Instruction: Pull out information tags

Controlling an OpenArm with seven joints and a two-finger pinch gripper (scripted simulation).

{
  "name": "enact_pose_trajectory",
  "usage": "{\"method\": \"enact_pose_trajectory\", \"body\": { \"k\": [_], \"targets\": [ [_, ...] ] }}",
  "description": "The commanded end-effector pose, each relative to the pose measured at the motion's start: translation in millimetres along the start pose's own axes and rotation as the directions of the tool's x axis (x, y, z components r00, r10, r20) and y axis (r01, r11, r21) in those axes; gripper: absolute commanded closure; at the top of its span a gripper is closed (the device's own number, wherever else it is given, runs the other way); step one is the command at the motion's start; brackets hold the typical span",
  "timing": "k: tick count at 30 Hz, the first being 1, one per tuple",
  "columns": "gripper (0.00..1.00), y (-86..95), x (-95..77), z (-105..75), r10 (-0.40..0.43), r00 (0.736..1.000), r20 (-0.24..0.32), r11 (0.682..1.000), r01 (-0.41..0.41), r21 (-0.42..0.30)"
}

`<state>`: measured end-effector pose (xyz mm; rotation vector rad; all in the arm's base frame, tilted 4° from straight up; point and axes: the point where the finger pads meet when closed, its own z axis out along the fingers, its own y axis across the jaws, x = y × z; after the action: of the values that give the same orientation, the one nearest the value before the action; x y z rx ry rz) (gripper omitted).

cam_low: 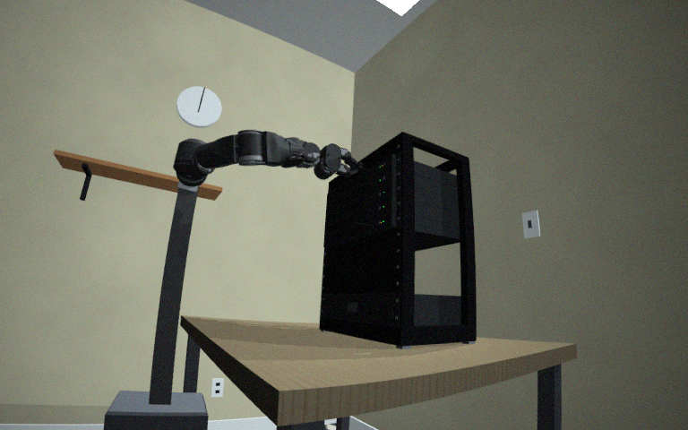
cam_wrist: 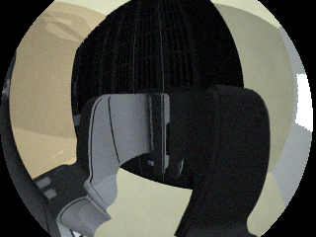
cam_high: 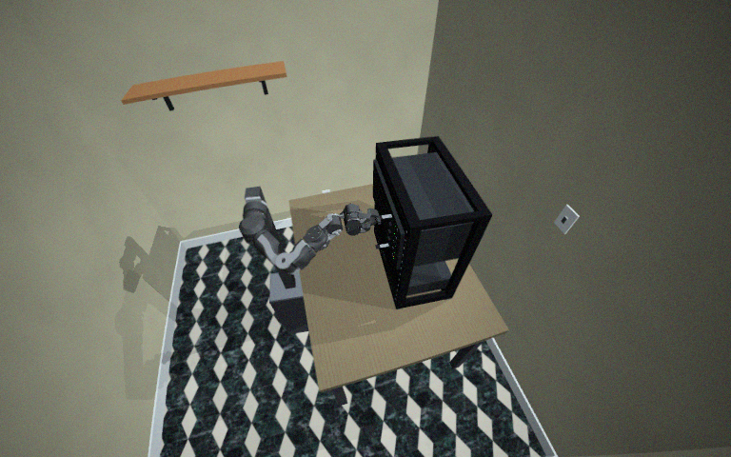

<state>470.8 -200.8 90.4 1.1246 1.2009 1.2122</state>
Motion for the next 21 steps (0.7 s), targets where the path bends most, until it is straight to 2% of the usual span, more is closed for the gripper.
{"method": "enact_pose_trajectory", "body": {
  "k": [1, 21],
  "targets": [
    [1.0, 0.5, 0.6, -1.1, 0.002, 1.0, 0.0, 1.0, -0.002, -0.002],
    [1.0, 0.7, 0.8, -4.5, 0.002, 1.0, -0.001, 1.0, -0.002, -0.002]
  ]
}}
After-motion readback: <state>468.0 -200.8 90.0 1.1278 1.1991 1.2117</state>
